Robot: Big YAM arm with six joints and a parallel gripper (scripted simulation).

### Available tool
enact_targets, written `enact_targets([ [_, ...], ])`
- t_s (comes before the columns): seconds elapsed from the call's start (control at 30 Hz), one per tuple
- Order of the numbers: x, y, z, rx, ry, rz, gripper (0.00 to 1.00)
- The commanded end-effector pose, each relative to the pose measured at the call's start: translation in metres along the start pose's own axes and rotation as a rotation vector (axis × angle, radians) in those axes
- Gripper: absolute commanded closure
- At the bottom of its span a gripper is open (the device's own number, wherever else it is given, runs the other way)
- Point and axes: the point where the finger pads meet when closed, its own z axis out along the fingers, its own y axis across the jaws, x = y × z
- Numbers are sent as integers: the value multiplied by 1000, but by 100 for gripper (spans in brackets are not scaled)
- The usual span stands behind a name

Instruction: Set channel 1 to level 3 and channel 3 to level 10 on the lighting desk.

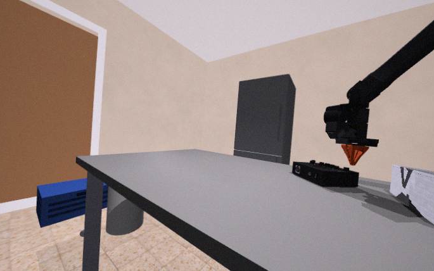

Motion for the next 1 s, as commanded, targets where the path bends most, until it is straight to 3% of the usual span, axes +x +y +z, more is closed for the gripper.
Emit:
enact_targets([
  [0.0, -2, 1, 3, 3, -3, -3, 100],
  [0.97, 0, 1, 13, -1, -2, -3, 100],
])
